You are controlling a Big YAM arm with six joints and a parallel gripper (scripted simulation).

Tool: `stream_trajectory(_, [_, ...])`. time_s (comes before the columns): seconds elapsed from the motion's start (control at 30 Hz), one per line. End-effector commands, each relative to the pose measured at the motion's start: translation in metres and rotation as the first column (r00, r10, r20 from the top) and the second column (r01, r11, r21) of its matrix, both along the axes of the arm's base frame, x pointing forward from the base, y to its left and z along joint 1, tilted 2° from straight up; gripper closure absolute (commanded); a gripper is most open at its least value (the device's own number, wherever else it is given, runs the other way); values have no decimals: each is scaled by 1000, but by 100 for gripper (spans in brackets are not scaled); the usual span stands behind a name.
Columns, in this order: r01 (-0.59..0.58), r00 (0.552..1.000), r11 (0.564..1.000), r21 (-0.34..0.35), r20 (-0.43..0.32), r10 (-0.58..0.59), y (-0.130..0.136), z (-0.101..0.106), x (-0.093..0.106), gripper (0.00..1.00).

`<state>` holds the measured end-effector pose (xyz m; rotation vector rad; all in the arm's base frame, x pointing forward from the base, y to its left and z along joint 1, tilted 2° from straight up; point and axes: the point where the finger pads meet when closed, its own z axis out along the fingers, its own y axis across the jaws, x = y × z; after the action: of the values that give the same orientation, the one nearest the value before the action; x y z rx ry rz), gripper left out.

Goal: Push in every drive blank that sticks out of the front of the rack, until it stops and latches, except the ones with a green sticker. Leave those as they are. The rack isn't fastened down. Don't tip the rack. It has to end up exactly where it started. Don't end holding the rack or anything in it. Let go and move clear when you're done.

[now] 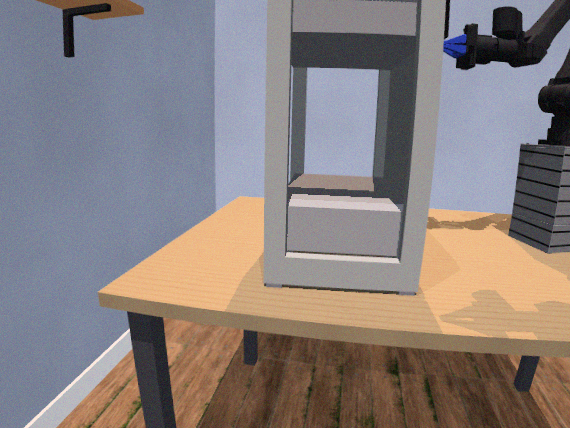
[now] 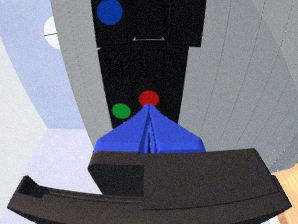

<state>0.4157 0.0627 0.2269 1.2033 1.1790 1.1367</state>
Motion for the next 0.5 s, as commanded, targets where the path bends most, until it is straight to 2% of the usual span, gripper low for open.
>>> stream_trajectory(0.0, [14, 1000, 1000, 2, 22, -14, -3, 17, 15, 100])
stream_trajectory(0.13, [12, 998, 1000, 12, 58, -13, -2, 27, 22, 100])
stream_trajectory(0.47, [12, 999, 1000, 8, 44, -13, -4, 23, 39, 100])
